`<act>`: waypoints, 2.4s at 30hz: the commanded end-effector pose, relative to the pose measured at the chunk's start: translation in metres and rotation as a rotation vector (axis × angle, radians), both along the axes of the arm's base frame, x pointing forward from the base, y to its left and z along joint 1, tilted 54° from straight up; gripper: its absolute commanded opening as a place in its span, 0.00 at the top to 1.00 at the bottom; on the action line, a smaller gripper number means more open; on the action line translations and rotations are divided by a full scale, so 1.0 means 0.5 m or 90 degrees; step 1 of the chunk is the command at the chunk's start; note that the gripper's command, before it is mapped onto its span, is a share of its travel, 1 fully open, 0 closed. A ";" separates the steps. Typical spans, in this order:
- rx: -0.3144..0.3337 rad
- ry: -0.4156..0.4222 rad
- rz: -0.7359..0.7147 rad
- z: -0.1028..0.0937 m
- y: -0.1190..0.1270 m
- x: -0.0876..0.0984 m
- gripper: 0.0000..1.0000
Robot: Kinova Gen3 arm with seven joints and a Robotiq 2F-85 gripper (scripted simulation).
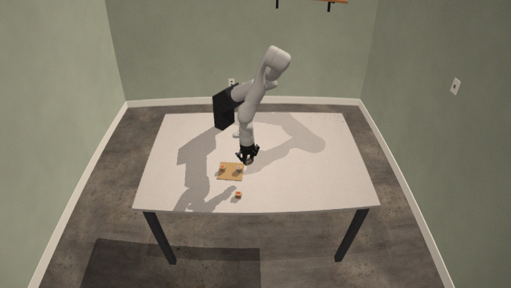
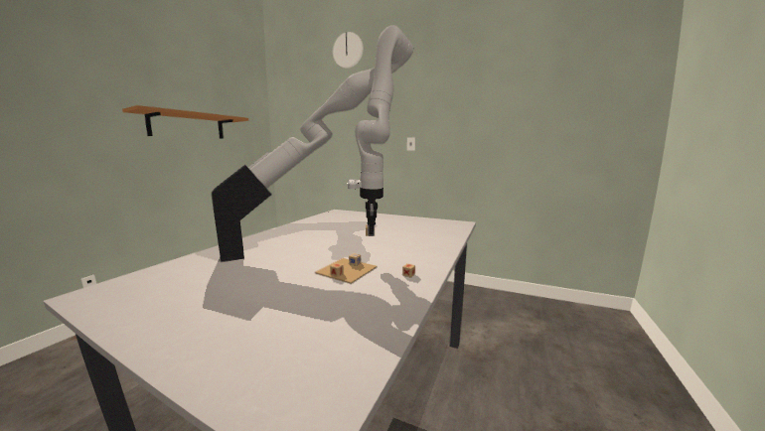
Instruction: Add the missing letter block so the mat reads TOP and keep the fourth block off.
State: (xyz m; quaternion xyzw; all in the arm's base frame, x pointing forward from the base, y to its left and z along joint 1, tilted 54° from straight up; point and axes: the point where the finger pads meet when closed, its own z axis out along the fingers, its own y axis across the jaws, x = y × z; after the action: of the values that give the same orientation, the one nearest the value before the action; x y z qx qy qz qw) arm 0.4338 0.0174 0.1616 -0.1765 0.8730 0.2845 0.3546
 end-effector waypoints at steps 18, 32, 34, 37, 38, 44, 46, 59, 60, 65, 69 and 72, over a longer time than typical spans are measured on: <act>0.254 0.296 -0.277 -0.055 -0.035 -0.022 0.74; 0.434 0.500 -0.483 -0.094 -0.071 -0.034 0.74; 0.447 0.514 -0.498 -0.097 -0.074 -0.035 0.74; 0.484 0.555 -0.541 -0.105 -0.082 -0.037 0.74; 0.496 0.568 -0.555 -0.108 -0.085 -0.038 0.74; 0.562 0.638 -0.630 -0.121 -0.100 -0.043 0.74; 0.581 0.658 -0.653 -0.126 -0.104 -0.044 0.74; 0.668 0.744 -0.750 -0.143 -0.124 -0.050 0.74; 0.673 0.750 -0.756 -0.144 -0.126 -0.051 0.74; 0.698 0.774 -0.784 -0.149 -0.132 -0.052 0.74; 0.699 0.774 -0.785 -0.151 -0.133 -0.053 0.74; 0.714 0.788 -0.801 -0.153 -0.136 -0.053 0.74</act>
State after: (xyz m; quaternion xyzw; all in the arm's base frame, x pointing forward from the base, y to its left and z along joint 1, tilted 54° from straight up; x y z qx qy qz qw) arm 0.4094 -0.0492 0.0864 0.6625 0.5957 0.4532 -0.0302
